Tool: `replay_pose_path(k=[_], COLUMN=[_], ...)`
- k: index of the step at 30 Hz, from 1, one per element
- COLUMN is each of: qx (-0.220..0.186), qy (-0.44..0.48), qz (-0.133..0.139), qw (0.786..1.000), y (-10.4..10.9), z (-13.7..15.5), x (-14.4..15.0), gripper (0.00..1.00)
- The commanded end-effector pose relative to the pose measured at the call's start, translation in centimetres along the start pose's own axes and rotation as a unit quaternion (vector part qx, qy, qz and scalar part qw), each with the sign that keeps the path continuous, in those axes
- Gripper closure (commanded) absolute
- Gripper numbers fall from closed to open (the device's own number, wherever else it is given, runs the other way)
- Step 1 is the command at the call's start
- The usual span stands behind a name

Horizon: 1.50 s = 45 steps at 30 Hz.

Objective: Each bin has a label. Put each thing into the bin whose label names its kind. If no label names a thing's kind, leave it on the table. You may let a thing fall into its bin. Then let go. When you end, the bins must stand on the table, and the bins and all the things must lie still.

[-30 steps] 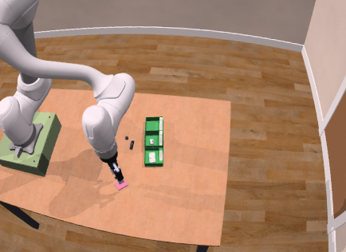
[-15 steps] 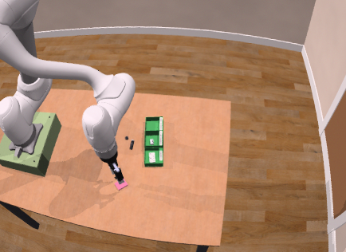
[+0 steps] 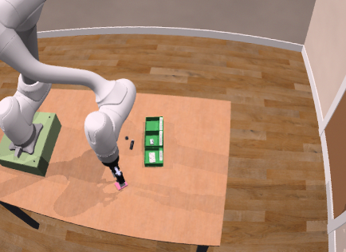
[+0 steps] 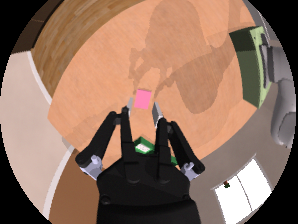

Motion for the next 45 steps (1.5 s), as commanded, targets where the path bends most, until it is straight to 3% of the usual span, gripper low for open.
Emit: replay_pose_path(k=[1, 18, 31, 32, 45], qx=[0.000, 0.000, 0.000, 0.000, 0.000], qy=[0.000, 0.000, 0.000, 0.000, 0.000], qz=[0.000, 0.000, 0.000, 0.000, 0.000], qw=[1.000, 1.000, 1.000, 1.000, 1.000], y=[-1.8, -4.0, -4.0, -4.0, -4.0], z=[0.0, 0.0, 0.0, 0.0, 0.0], x=[0.0, 0.0, 0.0, 0.0, 0.0], gripper=[0.67, 0.67, 0.67, 0.79, 0.79])
Point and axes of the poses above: the point where the finger pads meet when closed, its own y axis back along the fingers, its own x axis across the jaws, z = x × y, the point moved 9 cm from there along y, back along the fingers, and after that the axes turned 15 degrees about -y, right-handed, at the moved point
